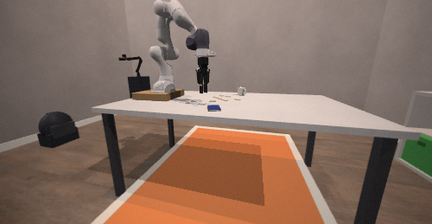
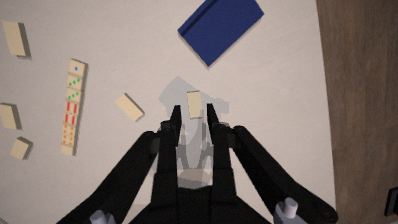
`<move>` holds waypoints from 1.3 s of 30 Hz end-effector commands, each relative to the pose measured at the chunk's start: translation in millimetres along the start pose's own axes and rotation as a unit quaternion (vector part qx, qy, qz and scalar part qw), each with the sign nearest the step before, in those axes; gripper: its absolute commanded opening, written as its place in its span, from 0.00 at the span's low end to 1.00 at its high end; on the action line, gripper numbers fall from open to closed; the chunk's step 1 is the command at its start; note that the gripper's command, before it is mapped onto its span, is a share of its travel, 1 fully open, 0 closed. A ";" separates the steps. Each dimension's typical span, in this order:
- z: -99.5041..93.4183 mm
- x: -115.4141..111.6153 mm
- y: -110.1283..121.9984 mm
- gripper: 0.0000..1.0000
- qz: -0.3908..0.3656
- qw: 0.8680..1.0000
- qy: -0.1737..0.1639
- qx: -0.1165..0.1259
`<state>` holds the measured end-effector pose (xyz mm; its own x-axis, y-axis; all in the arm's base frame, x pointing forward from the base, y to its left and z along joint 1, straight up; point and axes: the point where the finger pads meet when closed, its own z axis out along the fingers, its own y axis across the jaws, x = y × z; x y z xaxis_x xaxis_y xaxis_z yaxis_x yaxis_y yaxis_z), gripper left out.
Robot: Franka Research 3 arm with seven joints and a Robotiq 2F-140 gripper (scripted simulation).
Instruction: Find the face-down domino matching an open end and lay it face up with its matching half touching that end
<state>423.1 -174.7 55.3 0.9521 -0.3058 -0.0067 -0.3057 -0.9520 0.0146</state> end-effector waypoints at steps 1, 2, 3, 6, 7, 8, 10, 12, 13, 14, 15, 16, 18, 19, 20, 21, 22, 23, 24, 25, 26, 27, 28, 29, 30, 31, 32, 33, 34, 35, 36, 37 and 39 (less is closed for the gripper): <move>3.8 0.7 0.9 0.33 -0.028 1.000 0.000 0.005; 5.2 0.7 0.9 0.33 -0.028 1.000 0.000 0.005; 6.7 0.7 0.9 0.33 -0.028 1.000 0.000 0.005; 10.1 0.7 0.9 0.33 -0.028 1.000 0.000 0.005; 10.1 0.7 0.9 0.33 -0.028 1.000 0.000 0.005; 11.9 0.7 0.9 0.33 -0.028 1.000 0.000 0.005; 15.8 0.7 0.9 0.33 -0.028 1.000 0.000 0.005; 20.0 0.7 0.9 0.33 -0.028 1.000 0.000 0.005; 22.1 0.7 0.9 0.33 -0.028 1.000 0.000 0.005; 24.3 0.7 0.9 0.33 -0.028 1.000 0.000 0.005; 26.5 0.7 0.9 0.33 -0.028 1.000 0.000 0.005; 28.8 0.7 0.9 0.33 -0.028 1.000 0.000 0.005; 33.2 0.7 0.9 0.33 -0.028 1.000 0.000 0.005; 35.5 0.7 0.9 0.33 -0.028 1.000 0.000 0.005; 37.7 0.7 0.9 0.33 -0.028 1.000 0.000 0.005; 39.9 0.6 0.9 0.33 -0.028 1.000 0.000 0.005; 42.0 0.6 0.9 0.33 -0.028 1.000 0.000 0.005; 42.0 0.6 0.9 0.33 -0.028 1.000 0.000 0.005; 42.0 0.6 0.9 0.33 -0.028 1.000 0.000 0.005; 44.1 0.6 0.9 0.33 -0.028 1.000 0.000 0.005; 46.1 0.6 0.9 0.33 -0.028 1.000 0.000 0.005; 48.1 0.6 0.9 0.33 -0.028 1.000 0.000 0.005; 50.0 0.6 0.9 0.33 -0.028 1.000 0.000 0.005; 51.8 0.6 0.9 0.33 -0.028 1.000 0.000 0.005; 53.6 0.6 0.9 0.33 -0.028 1.000 0.000 0.005; 55.2 0.6 0.9 0.33 -0.028 1.000 0.000 0.005; 56.7 0.6 0.9 0.33 -0.028 1.000 0.000 0.005; 58.2 0.6 0.9 0.33 -0.028 1.000 0.000 0.005; 59.5 0.6 0.9 0.33 -0.028 1.000 0.000 0.005; 60.8 0.6 0.9 0.33 -0.028 1.000 0.000 0.005; 61.9 0.6 0.9 0.33 -0.028 1.000 0.000 0.005; 63.0 0.6 0.9 0.33 -0.028 1.000 0.000 0.005; 64.7 0.6 0.9 0.33 -0.028 1.000 0.000 0.005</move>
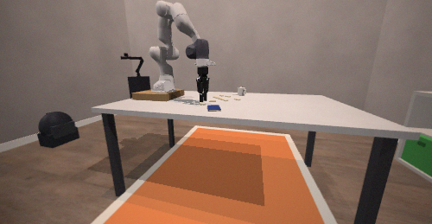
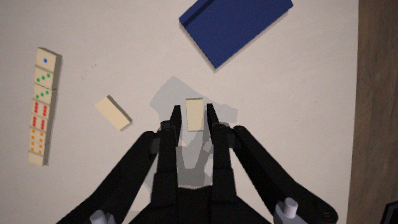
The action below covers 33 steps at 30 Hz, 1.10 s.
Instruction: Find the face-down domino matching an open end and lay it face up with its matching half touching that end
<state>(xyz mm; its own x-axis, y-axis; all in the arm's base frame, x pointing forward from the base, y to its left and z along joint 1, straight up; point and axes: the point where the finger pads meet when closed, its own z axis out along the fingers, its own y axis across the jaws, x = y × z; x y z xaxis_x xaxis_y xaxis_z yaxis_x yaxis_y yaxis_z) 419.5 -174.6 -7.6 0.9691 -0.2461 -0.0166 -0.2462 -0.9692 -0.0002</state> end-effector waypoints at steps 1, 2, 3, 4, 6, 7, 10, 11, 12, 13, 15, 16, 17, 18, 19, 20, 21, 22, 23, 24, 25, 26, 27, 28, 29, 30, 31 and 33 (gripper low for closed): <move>1.7 3.6 1.0 0.33 0.003 1.000 0.005 -0.002; 1.7 3.6 1.0 0.33 0.003 1.000 0.005 -0.002; 2.4 3.6 1.1 0.33 0.003 1.000 0.005 -0.002; 3.0 3.6 1.1 0.33 0.003 1.000 0.005 -0.002; 3.9 3.6 1.1 0.33 0.003 1.000 0.005 -0.002; 4.2 3.6 1.1 0.33 0.003 1.000 0.005 -0.002; 4.7 3.6 1.1 0.33 0.003 1.000 0.005 -0.002; 4.8 3.6 1.1 0.33 0.003 1.000 0.005 -0.002; 4.8 3.6 1.1 0.33 0.003 1.000 0.005 -0.002; 4.8 3.6 1.1 0.33 0.003 1.000 0.005 -0.002; 4.8 3.6 1.1 0.33 0.003 1.000 0.005 -0.002; 4.8 3.6 1.1 0.33 0.003 1.000 0.005 -0.002; 4.8 3.6 1.1 0.33 0.003 1.000 0.005 -0.002; 4.8 3.6 1.1 0.33 0.003 1.000 0.005 -0.002; 4.8 3.6 1.1 0.33 0.003 1.000 0.005 -0.002; 4.8 3.6 1.1 0.33 0.003 1.000 0.005 -0.002; 4.8 3.6 1.1 0.33 0.003 1.000 0.005 -0.002; 4.8 3.6 1.1 0.33 0.003 1.000 0.005 -0.002; 4.8 3.6 1.1 0.33 0.003 1.000 0.005 -0.002; 4.8 3.6 1.1 0.33 0.003 1.000 0.005 -0.002; 4.8 3.6 1.1 0.33 0.003 1.000 0.005 -0.002; 4.8 3.6 1.1 0.33 0.003 1.000 0.005 -0.002; 4.8 3.6 1.1 0.33 0.003 1.000 0.005 -0.002; 4.8 3.6 1.1 0.33 0.003 1.000 0.005 -0.002; 4.8 3.6 1.1 0.33 0.003 1.000 0.005 -0.002; 4.8 3.6 1.1 0.33 0.003 1.000 0.005 -0.002; 4.8 3.6 1.1 0.33 0.003 1.000 0.005 -0.002; 4.8 3.6 1.1 0.33 0.003 1.000 0.005 -0.002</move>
